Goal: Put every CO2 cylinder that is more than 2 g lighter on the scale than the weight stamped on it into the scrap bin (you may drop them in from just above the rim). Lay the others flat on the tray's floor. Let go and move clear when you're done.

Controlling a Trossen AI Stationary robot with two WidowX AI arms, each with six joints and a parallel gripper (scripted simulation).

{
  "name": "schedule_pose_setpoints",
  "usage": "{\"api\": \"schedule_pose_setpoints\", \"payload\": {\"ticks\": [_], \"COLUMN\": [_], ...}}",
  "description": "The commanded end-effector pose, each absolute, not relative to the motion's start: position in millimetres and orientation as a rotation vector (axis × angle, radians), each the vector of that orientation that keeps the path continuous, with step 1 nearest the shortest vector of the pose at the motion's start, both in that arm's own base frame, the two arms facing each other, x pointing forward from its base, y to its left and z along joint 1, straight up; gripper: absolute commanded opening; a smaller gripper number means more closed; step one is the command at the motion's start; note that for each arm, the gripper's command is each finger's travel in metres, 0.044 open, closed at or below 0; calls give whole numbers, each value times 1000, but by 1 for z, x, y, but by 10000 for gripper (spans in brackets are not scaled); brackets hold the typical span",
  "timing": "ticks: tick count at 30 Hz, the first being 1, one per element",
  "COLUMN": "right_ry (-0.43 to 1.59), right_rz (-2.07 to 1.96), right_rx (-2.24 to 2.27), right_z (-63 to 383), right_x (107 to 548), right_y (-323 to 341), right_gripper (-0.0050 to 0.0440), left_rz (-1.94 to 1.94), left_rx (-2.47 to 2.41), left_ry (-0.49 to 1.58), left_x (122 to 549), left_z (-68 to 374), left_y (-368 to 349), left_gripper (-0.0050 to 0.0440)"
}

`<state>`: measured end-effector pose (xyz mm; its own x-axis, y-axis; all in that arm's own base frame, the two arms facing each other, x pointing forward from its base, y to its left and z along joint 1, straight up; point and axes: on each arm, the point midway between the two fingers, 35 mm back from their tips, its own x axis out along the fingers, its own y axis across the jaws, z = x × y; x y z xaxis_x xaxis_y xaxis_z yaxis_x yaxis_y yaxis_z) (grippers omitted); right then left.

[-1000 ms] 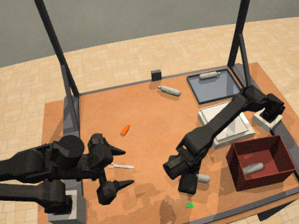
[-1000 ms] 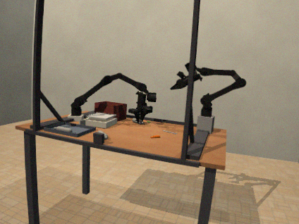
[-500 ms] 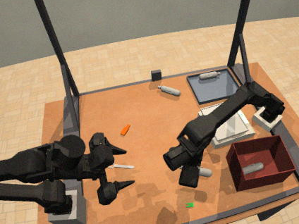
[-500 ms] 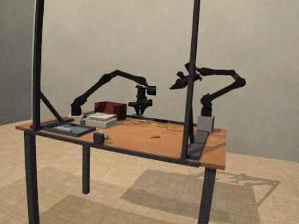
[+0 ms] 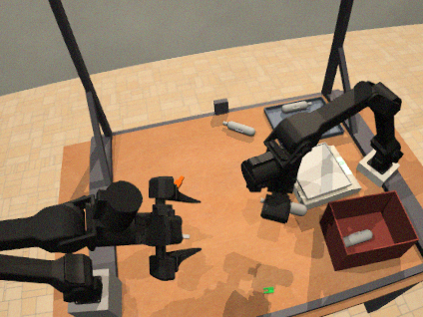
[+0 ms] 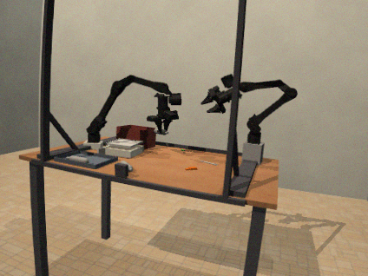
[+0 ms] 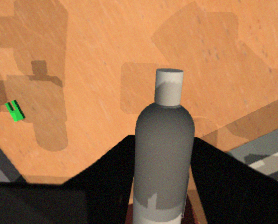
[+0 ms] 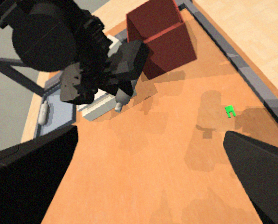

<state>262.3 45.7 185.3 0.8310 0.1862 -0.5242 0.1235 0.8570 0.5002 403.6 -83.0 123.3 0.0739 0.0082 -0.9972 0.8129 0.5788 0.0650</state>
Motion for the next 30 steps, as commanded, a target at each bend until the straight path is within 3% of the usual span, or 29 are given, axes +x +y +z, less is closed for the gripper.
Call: {"api": "schedule_pose_setpoints", "payload": {"ticks": [1,19,30], "right_ry": [580,591,583], "right_rz": [-16,-208,-325], "right_rx": [753,1459,1844], "right_z": [196,189,181], "right_x": [280,326,350], "right_y": [53,77,93], "right_gripper": [440,440,440], "left_rz": [-674,-672,-691], "left_rx": [785,803,777], "left_ry": [1292,1215,1309], "left_x": [380,308,272], "left_z": [157,178,168], "left_y": [-94,-110,-87], "left_gripper": [-50,-50,-50]}}
